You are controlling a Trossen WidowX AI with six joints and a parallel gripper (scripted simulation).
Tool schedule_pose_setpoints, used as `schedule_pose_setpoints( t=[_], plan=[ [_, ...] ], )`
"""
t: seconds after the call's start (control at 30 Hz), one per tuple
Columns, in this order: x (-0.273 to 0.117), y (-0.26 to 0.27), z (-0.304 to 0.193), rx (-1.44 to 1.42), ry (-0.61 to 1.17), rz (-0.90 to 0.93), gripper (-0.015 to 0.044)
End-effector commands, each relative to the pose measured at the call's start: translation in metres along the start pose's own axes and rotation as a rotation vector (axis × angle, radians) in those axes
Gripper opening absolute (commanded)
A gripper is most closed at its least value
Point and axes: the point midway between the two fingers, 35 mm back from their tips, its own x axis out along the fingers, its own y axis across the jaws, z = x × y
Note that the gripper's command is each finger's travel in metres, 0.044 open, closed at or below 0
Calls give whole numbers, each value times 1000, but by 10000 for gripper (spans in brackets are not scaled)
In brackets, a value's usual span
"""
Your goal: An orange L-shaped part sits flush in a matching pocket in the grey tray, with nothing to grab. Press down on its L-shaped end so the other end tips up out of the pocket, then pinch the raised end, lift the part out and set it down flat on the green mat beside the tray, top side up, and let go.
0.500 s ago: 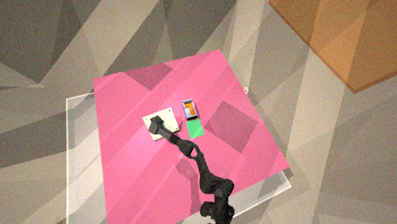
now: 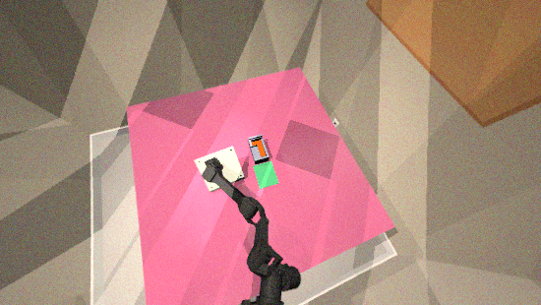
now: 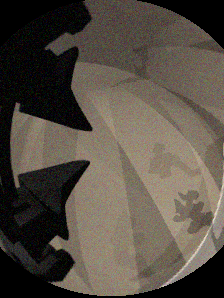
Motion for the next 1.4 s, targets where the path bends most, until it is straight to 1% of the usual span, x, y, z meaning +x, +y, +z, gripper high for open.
schedule_pose_setpoints(
  t=[0.0,0.17,0.23,0.3,0.37,0.47,0.6,0.73,0.8,0.87,1.07,1.1,1.2,1.27,1.37],
  plan=[
    [-3,73,-22,176,123,149,180],
    [-28,166,-50,389,311,330,180],
    [-35,180,-54,357,338,374,180],
    [-45,200,-60,398,387,412,180],
    [-64,230,-70,460,471,471,180],
    [-111,283,-91,567,661,573,180],
    [-167,325,-109,634,857,658,180],
    [-242,355,-127,659,1082,745,180],
    [-285,366,-134,678,1224,768,180],
    [-327,369,-138,652,1326,834,180],
    [-454,369,-143,688,1769,812,180],
    [-470,366,-140,693,1863,759,180],
    [-488,362,-138,687,1919,758,180],
    [-526,357,-132,679,2039,750,180],
    [-590,335,-120,615,2267,675,180]
  ],
)
